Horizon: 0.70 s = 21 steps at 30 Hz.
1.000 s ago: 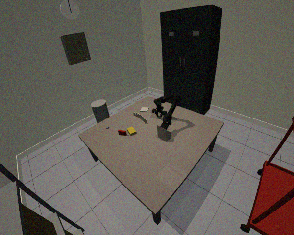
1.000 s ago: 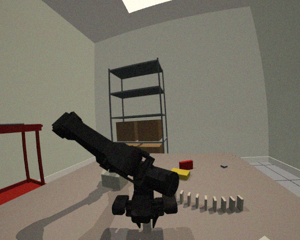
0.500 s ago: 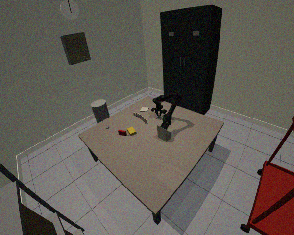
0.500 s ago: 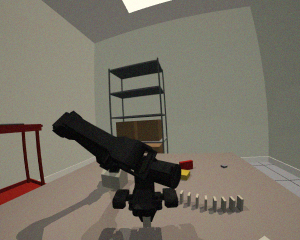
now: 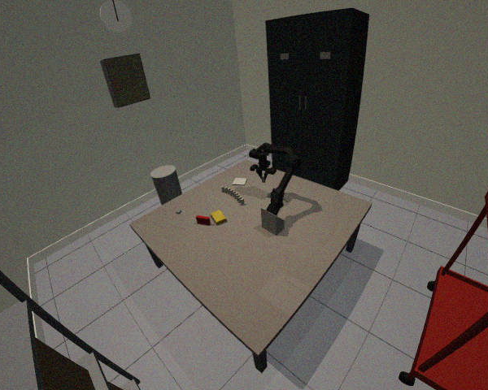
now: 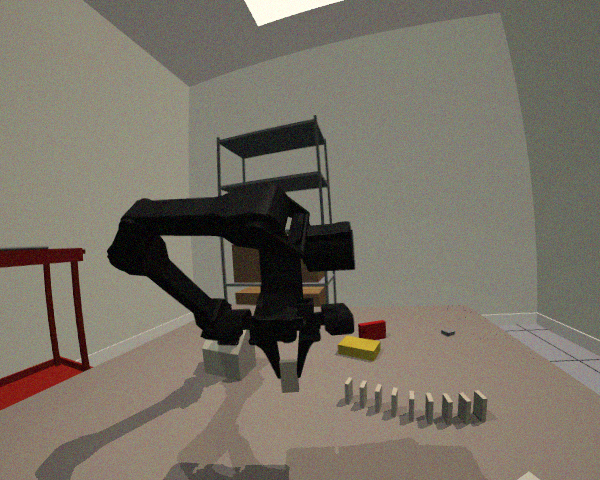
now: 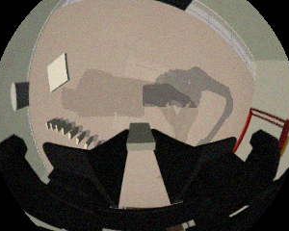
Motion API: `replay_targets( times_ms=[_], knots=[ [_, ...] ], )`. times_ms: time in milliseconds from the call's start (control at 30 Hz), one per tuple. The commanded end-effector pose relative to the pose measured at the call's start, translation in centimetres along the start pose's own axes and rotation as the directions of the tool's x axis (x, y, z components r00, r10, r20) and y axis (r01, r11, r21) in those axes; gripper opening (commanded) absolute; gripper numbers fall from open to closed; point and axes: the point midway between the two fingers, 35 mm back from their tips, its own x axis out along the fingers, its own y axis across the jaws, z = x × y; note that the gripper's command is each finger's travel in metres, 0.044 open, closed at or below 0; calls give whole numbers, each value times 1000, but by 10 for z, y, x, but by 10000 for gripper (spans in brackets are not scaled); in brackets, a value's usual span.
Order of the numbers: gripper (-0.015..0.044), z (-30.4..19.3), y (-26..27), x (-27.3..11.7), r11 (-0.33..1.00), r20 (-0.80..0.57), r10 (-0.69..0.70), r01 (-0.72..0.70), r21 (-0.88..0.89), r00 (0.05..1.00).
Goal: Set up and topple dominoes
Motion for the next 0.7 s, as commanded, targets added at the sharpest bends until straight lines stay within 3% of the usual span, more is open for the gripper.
replay_targets(
  times_ms=[0,133,267,333,500,667],
  knots=[
    [107,-18,17,-1,990,-5,-3,3,-141,1000],
    [107,-83,60,-1,846,-18,3,-12,-533,1000],
    [107,-150,83,-1,576,-11,-1,-8,-817,1000],
    [107,-163,86,-1,516,-7,-3,-5,-857,1000],
    [107,-163,87,3,516,-8,-2,-6,-857,1000],
    [107,-164,92,30,515,-13,1,-12,-857,1000]
  ],
)
